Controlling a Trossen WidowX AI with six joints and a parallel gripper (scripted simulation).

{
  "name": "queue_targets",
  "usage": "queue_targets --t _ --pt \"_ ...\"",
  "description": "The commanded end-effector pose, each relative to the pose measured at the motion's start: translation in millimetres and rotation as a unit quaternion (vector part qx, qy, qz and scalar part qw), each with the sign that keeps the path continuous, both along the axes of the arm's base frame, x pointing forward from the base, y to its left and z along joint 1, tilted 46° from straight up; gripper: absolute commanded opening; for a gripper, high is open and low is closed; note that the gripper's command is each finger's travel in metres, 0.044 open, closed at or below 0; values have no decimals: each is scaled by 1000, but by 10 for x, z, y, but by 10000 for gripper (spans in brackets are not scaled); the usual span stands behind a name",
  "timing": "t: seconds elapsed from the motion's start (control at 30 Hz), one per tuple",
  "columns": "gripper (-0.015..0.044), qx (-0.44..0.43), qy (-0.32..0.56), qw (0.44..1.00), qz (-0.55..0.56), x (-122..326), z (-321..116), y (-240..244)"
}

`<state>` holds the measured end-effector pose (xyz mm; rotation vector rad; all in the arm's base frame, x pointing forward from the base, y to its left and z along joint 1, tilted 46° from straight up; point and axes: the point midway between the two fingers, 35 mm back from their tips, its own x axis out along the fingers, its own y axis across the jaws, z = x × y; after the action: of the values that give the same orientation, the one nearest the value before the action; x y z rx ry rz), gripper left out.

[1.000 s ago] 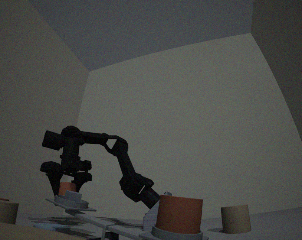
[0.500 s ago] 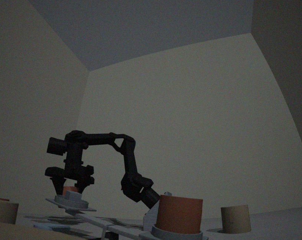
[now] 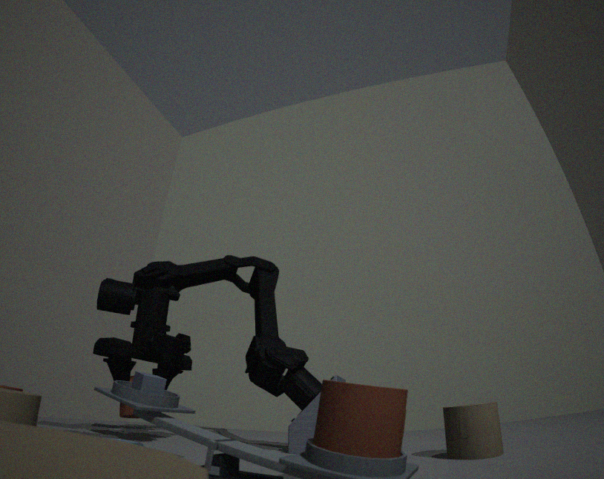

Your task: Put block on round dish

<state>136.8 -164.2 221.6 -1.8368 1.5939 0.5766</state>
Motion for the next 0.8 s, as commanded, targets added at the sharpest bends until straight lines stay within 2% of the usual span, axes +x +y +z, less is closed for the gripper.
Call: queue_targets --t 0.0,0.7,0.77 --pt "0 1 0 1000 3 23 -70 -63" --pt "0 -1 0 1000 3 71 -288 -294" --pt "53 -1 1 1000 1 54 -252 -260"
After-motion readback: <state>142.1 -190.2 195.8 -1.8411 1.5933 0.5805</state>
